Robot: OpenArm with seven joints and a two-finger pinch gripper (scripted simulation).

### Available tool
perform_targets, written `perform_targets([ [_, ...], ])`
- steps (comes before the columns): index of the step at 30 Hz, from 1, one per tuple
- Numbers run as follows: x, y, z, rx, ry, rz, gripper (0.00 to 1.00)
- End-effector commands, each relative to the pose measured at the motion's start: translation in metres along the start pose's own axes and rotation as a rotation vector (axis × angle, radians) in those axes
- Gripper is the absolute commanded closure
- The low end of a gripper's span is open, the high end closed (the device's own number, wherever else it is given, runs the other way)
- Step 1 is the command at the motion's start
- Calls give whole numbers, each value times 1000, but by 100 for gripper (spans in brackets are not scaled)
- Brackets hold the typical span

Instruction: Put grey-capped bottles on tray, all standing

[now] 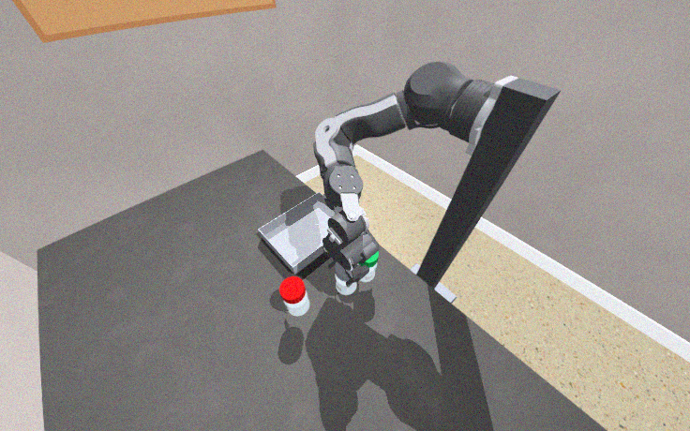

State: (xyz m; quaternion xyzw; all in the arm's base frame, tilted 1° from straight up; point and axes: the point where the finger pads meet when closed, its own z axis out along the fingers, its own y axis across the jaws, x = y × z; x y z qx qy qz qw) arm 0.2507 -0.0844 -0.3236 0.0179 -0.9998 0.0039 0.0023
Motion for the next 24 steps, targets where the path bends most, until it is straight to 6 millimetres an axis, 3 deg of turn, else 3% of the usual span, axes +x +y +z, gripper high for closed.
perform_targets([
  [1, -1, 0, -1, -2, -3, 0, 100],
  [12, -1, 0, -1, -2, -3, 0, 100],
  [24, -1, 0, -31, -2, 0, -2, 100],
])
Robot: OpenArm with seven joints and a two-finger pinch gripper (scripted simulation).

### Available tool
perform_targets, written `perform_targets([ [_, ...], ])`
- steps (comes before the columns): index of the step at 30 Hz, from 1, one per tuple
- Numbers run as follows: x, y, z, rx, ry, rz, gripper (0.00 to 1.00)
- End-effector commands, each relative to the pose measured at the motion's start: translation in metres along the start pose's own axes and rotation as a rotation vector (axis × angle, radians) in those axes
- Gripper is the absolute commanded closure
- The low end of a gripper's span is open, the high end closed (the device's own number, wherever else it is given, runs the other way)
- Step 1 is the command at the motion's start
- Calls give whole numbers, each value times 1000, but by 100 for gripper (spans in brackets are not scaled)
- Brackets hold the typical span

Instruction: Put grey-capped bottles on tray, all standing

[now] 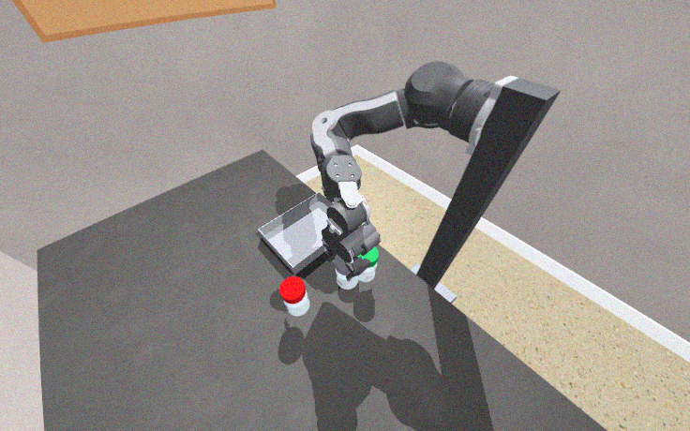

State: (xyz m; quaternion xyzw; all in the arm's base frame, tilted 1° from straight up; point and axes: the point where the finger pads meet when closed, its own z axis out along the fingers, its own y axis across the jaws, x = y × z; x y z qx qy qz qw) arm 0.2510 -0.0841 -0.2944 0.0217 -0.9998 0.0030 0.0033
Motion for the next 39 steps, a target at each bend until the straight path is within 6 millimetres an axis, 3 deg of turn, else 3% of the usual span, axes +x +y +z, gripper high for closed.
perform_targets([
  [1, -1, 0, -2, 0, -2, 6, 100],
  [5, -1, 0, -2, 0, -2, 6, 100],
  [15, -1, 0, -32, 1, -3, 8, 100],
  [22, -1, 0, -32, 1, -3, 8, 100],
  [32, -1, 0, -62, 2, -3, 10, 100],
  [39, -1, 0, -62, 2, -3, 10, 100],
])
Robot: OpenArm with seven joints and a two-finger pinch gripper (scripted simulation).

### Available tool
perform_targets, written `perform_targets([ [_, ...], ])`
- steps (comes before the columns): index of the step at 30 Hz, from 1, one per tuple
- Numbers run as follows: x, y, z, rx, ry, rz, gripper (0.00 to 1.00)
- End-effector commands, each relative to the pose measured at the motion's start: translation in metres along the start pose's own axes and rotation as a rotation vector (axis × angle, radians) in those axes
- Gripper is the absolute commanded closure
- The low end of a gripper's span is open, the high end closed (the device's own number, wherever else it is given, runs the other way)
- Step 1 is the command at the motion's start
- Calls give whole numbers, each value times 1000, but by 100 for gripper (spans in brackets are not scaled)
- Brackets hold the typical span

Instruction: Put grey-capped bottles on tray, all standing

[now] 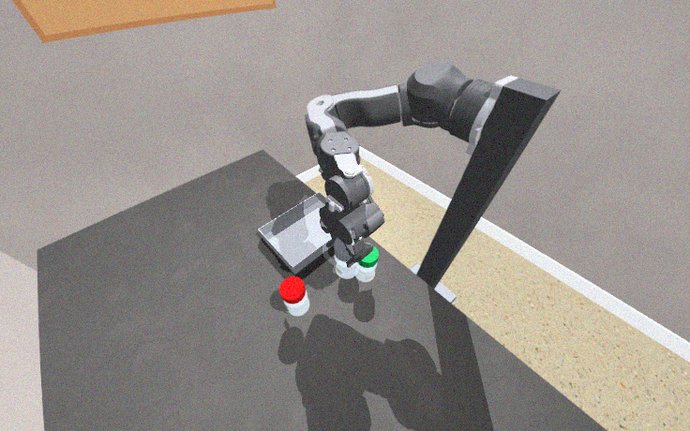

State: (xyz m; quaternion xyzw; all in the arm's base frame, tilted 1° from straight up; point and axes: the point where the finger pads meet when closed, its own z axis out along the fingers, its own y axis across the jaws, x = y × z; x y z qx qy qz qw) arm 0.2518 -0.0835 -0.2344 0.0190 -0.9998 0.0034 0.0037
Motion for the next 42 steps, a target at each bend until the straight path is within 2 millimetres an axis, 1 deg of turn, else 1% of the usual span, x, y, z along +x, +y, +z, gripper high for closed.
perform_targets([
  [1, -1, 0, -3, -2, -5, 0, 100],
  [10, -1, -1, -24, 2, -3, 5, 100],
  [18, -1, -1, -23, -1, -3, 1, 100],
  [23, 1, -5, -23, -1, -3, 1, 100],
  [29, 6, -17, -23, -1, -3, 1, 100],
  [31, 8, -23, -23, -1, -3, 1, 100],
  [32, 11, -29, -23, -1, -3, 1, 100],
  [34, 11, -29, -23, -1, -3, 1, 100],
  [35, 14, -36, -23, 0, -3, 1, 100],
  [42, 23, -60, -23, 0, -3, 1, 100],
])
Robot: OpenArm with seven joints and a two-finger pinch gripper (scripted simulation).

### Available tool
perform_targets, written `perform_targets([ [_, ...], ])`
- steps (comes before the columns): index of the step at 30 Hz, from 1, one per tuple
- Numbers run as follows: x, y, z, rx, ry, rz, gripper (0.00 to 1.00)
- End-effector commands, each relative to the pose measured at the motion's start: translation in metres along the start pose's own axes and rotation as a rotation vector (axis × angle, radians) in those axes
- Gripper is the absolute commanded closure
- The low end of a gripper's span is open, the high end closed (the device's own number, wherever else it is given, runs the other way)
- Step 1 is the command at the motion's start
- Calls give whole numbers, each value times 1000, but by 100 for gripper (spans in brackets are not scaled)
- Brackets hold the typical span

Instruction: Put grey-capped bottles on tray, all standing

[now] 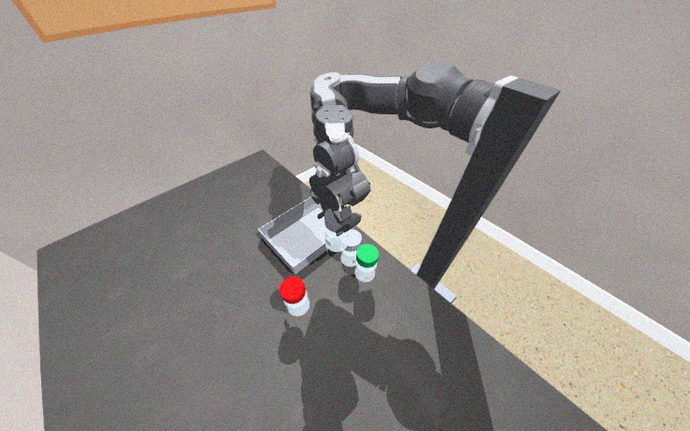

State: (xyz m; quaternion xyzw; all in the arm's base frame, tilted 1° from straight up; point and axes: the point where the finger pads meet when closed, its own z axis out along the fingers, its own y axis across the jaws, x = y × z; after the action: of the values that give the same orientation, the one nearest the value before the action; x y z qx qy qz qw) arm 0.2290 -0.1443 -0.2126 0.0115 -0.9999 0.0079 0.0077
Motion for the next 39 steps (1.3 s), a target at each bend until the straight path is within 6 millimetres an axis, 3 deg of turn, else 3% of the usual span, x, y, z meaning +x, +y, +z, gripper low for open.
perform_targets([
  [1, -1, -3, -2, -9, -11, -14, 100],
  [7, 9, -27, -1, -9, -11, -14, 100],
  [18, 18, -51, -1, -8, -11, -14, 100],
  [39, 20, -56, -1, -5, -10, -11, 100],
])
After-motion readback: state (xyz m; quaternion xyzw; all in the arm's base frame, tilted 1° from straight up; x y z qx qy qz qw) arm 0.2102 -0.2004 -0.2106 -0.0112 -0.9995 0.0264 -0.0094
